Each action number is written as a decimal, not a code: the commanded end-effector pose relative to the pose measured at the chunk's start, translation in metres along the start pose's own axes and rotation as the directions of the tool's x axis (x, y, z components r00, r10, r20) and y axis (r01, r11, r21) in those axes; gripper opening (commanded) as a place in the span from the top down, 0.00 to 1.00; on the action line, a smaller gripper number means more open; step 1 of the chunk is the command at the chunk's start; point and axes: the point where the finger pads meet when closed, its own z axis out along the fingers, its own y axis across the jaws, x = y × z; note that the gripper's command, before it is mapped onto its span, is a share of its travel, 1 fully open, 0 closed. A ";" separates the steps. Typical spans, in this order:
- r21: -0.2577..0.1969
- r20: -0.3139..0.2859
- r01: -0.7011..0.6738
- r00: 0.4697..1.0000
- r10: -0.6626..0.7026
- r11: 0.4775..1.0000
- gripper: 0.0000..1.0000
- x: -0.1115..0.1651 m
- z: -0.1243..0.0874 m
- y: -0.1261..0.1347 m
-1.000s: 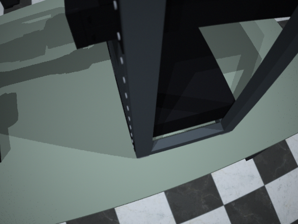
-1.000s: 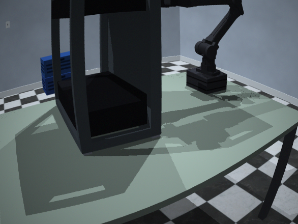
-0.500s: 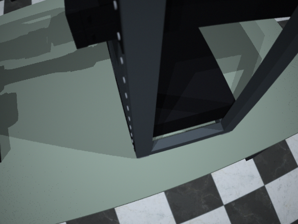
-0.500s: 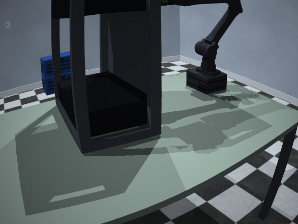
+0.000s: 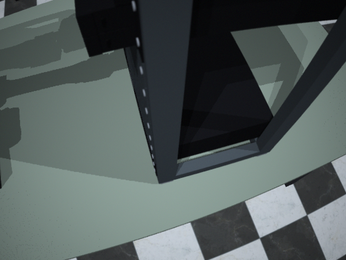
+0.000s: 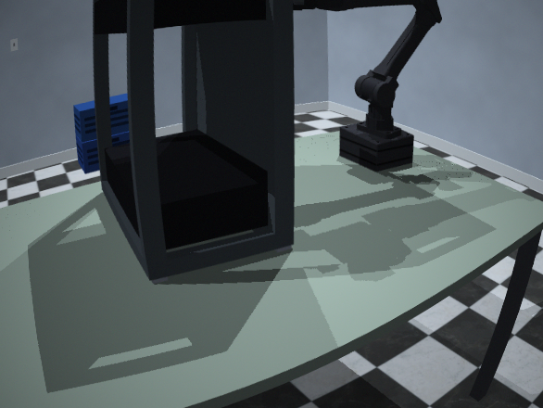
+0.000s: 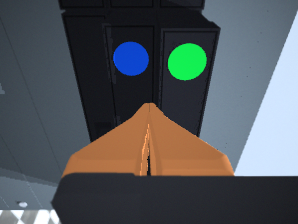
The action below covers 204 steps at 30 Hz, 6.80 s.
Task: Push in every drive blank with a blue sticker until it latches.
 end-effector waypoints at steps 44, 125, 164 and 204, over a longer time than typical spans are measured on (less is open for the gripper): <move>0.007 -0.008 0.005 1.000 -0.005 1.000 1.00 0.005 0.040 0.006; 0.012 -0.007 0.007 1.000 -0.007 1.000 1.00 0.114 -0.077 0.028; 0.047 -0.002 0.031 1.000 -0.031 0.998 1.00 0.111 -0.017 -0.009; 0.017 0.002 0.018 1.000 -0.018 1.000 1.00 0.111 0.013 0.016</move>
